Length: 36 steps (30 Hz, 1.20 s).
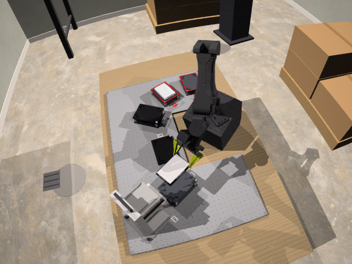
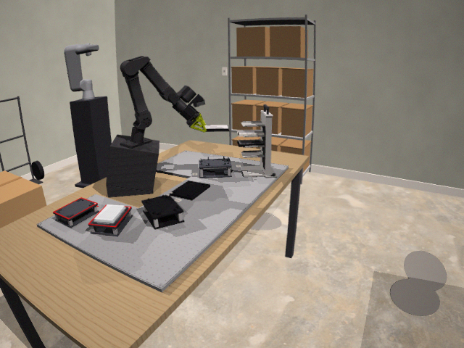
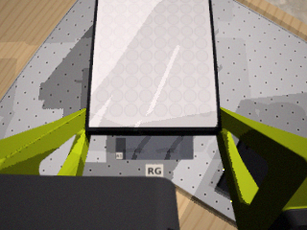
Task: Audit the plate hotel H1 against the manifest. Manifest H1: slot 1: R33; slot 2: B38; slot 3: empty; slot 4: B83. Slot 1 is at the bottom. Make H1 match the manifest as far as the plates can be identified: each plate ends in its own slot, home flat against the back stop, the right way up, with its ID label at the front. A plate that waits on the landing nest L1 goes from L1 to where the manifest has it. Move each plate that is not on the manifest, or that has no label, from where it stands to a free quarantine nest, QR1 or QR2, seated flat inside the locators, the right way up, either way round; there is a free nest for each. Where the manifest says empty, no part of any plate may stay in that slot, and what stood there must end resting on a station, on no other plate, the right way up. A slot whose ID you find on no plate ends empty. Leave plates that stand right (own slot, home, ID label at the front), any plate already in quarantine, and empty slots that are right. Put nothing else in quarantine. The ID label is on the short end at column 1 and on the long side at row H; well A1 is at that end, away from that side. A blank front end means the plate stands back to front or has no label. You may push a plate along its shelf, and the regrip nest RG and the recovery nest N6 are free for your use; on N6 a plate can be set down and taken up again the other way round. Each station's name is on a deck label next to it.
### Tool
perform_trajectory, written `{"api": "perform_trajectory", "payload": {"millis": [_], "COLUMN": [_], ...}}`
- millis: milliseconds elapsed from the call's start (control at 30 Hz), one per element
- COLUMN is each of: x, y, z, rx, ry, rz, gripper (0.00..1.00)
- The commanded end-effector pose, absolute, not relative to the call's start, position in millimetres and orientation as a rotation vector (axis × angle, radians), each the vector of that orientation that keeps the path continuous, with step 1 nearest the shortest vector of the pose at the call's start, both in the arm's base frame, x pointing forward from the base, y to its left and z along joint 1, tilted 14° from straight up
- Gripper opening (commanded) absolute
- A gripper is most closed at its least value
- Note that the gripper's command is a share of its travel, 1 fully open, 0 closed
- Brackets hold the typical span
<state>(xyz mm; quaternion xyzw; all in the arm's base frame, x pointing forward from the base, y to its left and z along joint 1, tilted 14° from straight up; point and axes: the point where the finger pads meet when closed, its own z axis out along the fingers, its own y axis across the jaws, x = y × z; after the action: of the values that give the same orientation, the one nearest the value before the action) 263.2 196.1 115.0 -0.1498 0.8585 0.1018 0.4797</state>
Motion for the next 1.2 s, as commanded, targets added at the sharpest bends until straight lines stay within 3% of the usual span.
{"api": "perform_trajectory", "payload": {"millis": [0,100,1167], "x": [266,270,269], "y": [190,197,193], "z": [106,125,94], "rx": [-0.355,-0.338,-0.356], "ry": [2.103,2.061,2.099], "rz": [0.221,0.256,0.231], "gripper": [0.86,0.86,0.86]}}
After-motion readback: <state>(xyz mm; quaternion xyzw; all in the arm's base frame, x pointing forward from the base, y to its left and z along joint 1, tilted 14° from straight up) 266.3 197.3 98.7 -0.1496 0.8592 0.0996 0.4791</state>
